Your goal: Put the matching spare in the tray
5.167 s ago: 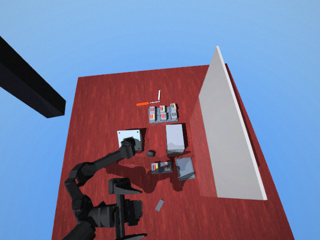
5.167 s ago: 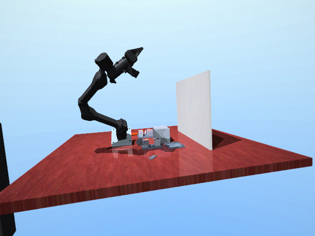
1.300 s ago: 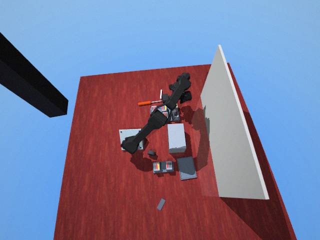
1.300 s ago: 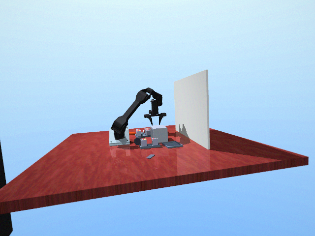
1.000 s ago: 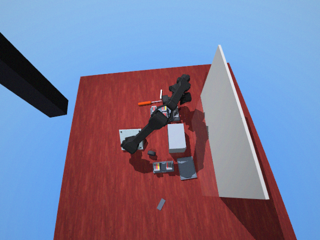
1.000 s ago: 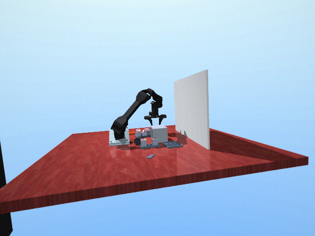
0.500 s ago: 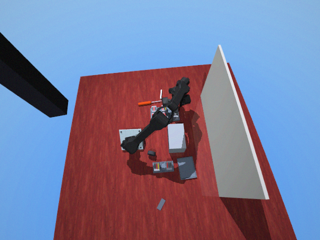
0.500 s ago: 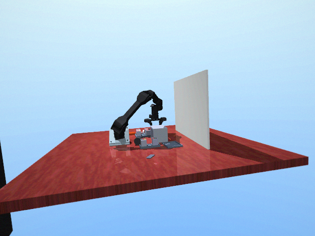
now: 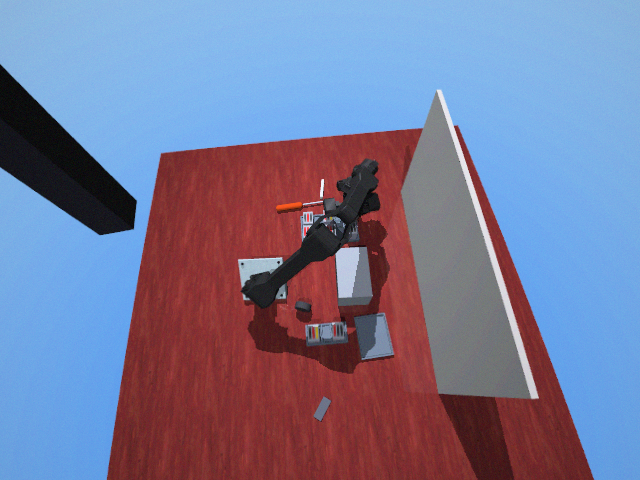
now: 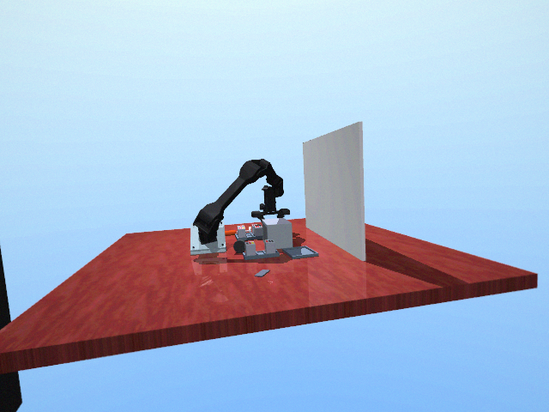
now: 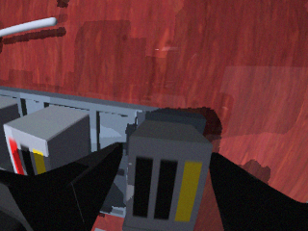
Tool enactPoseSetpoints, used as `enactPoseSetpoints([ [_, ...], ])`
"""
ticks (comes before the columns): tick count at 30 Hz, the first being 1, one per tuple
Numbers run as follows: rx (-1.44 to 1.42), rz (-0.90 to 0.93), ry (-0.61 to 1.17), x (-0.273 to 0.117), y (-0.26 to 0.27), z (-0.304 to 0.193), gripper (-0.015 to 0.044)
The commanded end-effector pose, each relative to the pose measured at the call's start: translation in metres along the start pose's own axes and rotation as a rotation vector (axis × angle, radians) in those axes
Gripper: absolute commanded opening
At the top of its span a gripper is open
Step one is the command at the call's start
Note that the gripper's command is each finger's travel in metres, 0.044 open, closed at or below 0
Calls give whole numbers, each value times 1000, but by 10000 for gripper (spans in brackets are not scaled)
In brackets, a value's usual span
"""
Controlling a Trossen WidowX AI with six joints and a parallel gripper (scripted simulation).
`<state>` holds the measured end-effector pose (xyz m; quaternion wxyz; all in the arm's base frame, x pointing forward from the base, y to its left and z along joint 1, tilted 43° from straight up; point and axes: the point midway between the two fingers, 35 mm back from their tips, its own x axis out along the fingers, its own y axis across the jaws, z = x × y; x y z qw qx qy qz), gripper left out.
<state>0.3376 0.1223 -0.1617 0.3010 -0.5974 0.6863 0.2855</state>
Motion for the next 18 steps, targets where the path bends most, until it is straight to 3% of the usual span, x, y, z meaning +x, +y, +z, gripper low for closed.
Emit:
enactPoseSetpoints([
  [1,-8,1,5,2,1,-1,300],
  [4,-8,1,5,2,1,-1,300],
  [9,-1,1,1,1,0,0,169],
  [16,-1,1,1,1,0,0,122],
  [18,-1,1,1,1,0,0,70],
])
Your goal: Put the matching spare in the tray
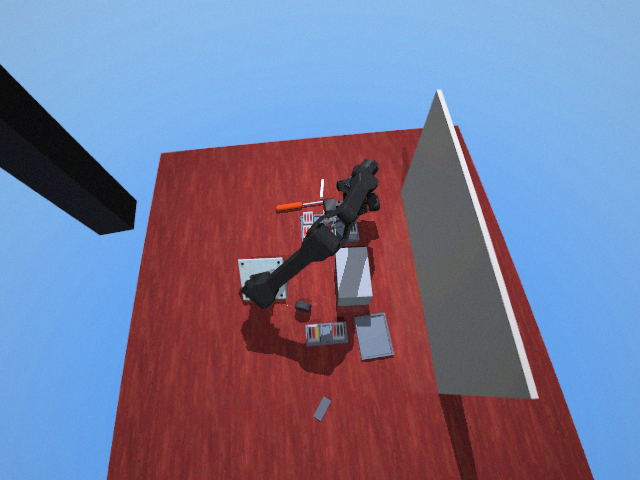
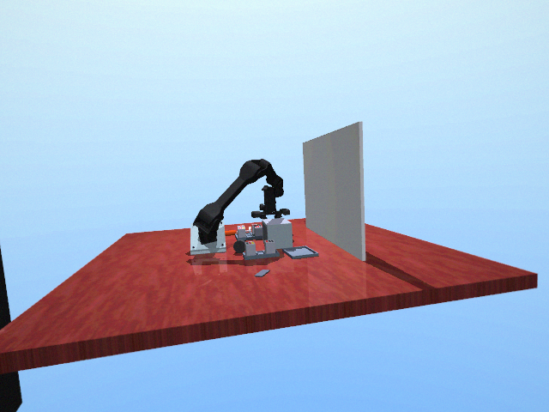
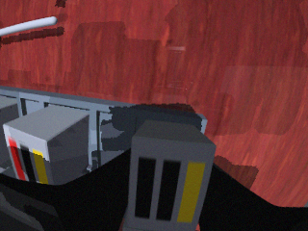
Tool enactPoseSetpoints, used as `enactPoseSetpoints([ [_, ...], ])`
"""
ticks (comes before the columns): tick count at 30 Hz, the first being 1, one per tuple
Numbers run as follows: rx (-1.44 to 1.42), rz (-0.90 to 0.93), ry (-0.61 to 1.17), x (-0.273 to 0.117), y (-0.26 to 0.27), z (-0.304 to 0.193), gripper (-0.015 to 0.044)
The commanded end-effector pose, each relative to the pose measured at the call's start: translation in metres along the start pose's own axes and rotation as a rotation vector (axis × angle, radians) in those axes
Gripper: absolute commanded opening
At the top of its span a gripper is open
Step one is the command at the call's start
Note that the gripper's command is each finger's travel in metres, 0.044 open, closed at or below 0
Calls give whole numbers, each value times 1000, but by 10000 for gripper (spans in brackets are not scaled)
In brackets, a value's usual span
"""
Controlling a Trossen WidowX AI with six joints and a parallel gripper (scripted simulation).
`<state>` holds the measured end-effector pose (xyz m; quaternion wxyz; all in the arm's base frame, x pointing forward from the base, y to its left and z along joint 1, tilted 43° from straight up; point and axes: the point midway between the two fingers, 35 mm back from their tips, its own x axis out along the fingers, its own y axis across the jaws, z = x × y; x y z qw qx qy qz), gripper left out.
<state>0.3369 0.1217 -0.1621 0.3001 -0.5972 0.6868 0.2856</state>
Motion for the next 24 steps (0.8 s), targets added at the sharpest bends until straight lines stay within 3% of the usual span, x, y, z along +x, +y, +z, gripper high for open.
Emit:
enactPoseSetpoints([
  [1,0,0,0,0,0,0,43],
  [3,0,0,0,0,0,0,0],
  [12,0,0,0,-4,0,0,0],
  [24,-7,0,0,-71,0,1,0],
])
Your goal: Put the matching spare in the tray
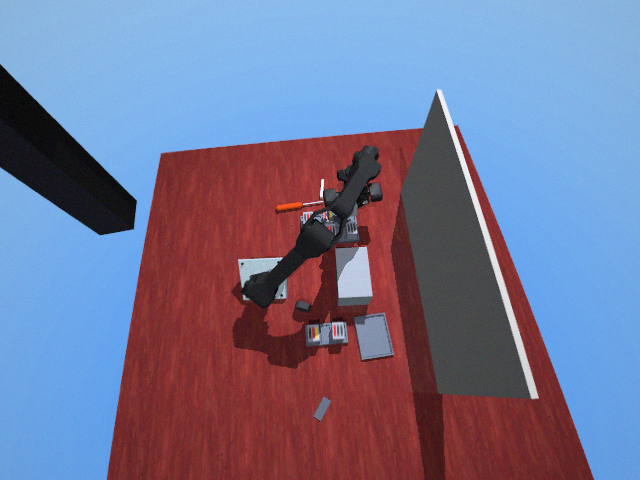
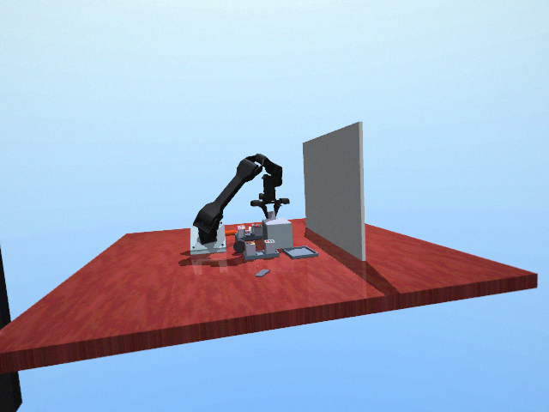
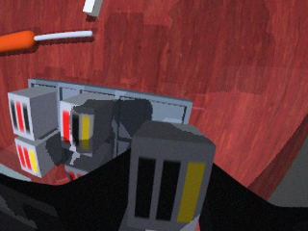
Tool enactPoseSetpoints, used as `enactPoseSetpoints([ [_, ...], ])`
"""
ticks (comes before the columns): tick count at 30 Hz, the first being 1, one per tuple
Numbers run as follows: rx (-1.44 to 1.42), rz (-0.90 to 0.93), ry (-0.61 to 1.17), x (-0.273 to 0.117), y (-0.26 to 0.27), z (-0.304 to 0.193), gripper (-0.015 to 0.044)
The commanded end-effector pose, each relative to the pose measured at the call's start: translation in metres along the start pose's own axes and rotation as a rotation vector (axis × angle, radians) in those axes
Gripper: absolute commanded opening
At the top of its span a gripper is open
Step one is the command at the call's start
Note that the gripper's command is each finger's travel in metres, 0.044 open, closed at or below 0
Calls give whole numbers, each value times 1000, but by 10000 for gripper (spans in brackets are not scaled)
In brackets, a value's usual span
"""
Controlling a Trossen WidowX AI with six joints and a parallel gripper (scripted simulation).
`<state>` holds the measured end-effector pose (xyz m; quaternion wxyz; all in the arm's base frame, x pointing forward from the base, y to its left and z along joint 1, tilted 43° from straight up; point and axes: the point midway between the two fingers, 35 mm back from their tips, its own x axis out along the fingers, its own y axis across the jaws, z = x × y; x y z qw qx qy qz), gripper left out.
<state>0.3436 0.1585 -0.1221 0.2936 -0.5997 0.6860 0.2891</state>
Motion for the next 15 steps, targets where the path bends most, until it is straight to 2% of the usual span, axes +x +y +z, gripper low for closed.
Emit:
enactPoseSetpoints([
  [1,7,-1,-5,-21,1,-1,0],
  [15,3,-3,-6,-44,-2,3,0],
])
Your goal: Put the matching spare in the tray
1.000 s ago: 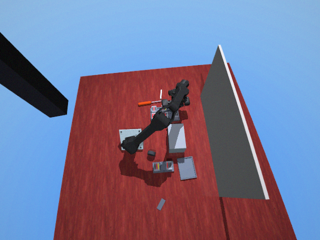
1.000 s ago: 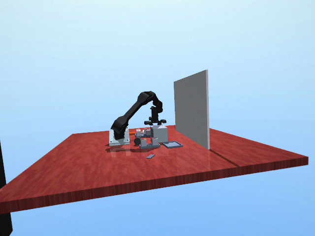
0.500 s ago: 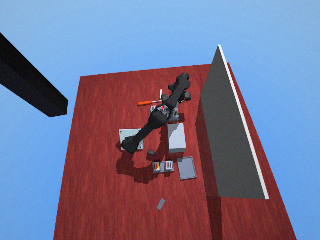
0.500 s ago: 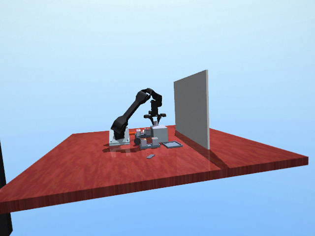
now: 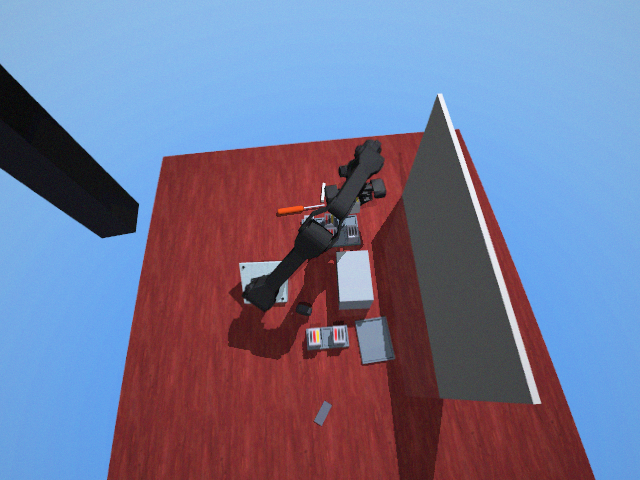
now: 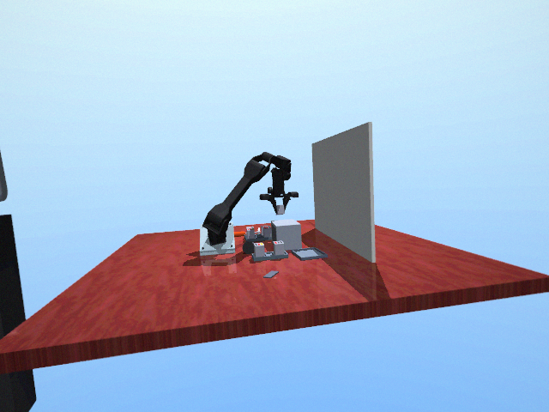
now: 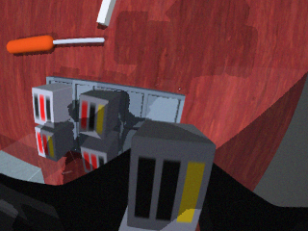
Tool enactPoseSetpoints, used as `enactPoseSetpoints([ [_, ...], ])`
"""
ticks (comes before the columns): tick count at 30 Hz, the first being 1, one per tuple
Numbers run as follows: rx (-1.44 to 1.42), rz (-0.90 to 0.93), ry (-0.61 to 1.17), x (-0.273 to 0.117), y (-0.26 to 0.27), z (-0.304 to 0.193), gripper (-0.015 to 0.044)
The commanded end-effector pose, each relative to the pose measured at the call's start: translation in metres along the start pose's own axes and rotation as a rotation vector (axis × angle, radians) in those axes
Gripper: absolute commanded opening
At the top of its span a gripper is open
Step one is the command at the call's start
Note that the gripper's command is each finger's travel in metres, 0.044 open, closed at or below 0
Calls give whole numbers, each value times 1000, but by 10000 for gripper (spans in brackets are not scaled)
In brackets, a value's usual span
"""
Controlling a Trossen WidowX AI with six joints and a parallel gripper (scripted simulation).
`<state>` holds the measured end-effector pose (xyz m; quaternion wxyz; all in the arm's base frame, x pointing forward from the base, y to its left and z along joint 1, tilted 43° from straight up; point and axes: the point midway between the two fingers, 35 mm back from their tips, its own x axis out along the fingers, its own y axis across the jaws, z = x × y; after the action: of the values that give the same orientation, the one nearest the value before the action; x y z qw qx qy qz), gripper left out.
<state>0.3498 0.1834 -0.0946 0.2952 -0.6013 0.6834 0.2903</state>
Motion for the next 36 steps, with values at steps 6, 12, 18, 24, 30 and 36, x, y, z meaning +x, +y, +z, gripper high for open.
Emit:
enactPoseSetpoints([
  [6,8,5,-2,-20,-1,3,0],
  [12,4,4,-13,-26,-14,-21,0],
  [18,-1,2,-27,-33,-32,-64,0],
  [24,-4,-1,-37,-37,-46,-109,0],
  [30,-3,-4,-47,-39,-54,-155,0],
  [36,2,-6,-56,-39,-57,-199,0],
])
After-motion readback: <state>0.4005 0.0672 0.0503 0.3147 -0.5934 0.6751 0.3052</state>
